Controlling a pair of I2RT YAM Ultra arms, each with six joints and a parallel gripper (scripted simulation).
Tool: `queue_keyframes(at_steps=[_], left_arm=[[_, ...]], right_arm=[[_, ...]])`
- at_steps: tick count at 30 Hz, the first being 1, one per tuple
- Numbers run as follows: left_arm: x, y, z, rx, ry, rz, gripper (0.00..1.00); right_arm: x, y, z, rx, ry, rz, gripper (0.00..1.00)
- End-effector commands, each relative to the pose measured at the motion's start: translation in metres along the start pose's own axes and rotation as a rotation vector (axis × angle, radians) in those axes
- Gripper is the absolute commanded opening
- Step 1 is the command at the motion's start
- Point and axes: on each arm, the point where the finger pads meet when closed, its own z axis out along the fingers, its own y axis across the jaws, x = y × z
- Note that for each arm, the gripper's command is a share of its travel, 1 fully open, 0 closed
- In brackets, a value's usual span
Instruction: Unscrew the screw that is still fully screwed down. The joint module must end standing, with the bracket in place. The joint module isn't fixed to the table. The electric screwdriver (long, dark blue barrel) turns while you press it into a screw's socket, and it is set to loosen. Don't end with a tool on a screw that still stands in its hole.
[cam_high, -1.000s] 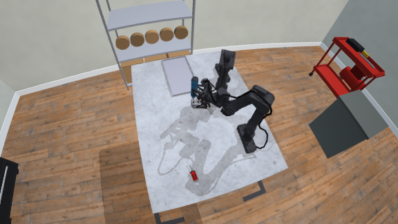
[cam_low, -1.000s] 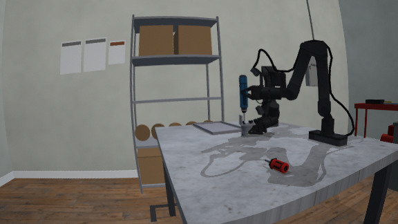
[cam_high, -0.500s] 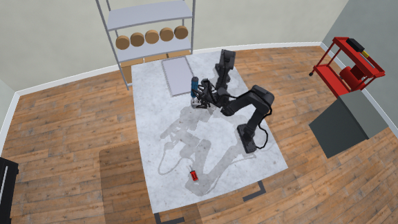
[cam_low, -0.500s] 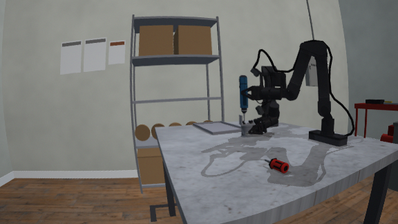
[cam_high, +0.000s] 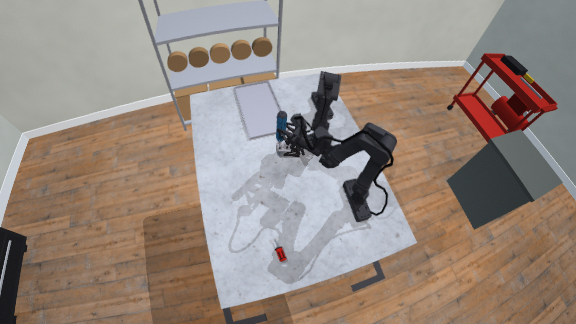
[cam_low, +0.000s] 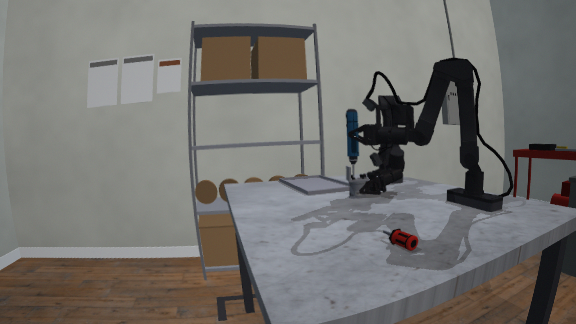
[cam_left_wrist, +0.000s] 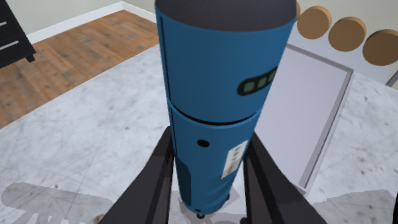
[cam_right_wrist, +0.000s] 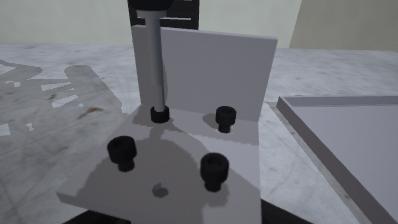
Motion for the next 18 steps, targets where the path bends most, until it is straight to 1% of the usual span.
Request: queue_keyframes(at_steps=[1,14,18], left_arm=[[-0.0177,0.0005,0.0064,0.000,-0.060,-0.001,0.42],[-0.0150,0.0004,0.0073,0.000,-0.056,-0.001,0.42],[-0.0205,0.0003,0.0063,0.001,-0.069,-0.001,0.42]], right_arm=[[-0.0032,0.0011,0.0002,-0.001,-0.005,0.010,0.59],[-0.0032,0.0011,0.0002,-0.001,-0.005,0.010,0.59],[-0.0032,0.0011,0.0002,-0.001,-0.005,0.010,0.59]])
